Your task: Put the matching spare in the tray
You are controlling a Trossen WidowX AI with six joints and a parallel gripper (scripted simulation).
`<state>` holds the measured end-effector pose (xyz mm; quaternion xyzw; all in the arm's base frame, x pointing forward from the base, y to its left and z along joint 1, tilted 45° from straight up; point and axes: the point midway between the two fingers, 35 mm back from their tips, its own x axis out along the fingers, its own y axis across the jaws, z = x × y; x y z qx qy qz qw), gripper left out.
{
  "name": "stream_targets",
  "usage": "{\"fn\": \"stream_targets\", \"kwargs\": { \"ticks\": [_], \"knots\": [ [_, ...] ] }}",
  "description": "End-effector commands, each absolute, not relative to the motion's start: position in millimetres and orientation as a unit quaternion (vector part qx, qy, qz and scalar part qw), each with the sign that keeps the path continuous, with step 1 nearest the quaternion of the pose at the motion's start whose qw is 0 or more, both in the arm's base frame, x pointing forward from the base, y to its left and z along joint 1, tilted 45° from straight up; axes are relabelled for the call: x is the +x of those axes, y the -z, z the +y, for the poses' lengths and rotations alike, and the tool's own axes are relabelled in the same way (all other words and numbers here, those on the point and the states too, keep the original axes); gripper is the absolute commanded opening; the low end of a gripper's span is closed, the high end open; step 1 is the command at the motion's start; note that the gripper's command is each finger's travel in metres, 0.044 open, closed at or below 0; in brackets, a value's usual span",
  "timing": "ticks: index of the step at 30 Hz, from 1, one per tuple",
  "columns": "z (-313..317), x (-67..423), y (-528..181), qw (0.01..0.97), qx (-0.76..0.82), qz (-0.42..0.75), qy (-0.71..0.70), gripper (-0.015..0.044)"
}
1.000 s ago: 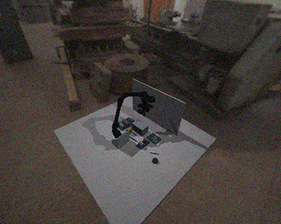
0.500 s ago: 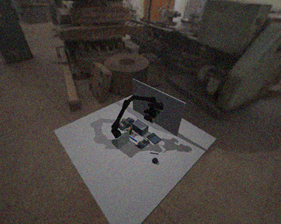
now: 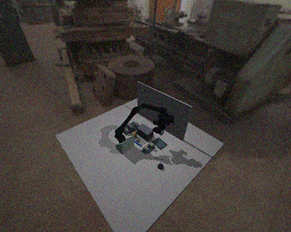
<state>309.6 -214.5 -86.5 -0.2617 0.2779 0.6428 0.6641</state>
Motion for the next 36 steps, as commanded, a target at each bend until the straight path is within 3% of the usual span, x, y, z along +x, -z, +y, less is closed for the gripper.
{"fn": "stream_targets", "kwargs": {
  "ticks": [1,36],
  "knots": [
    [-219,312,84,0.661,-0.275,0.276,-0.641,0.0000],
    [-200,318,108,0.662,-0.276,0.277,-0.640,0.0000]
  ]
}}
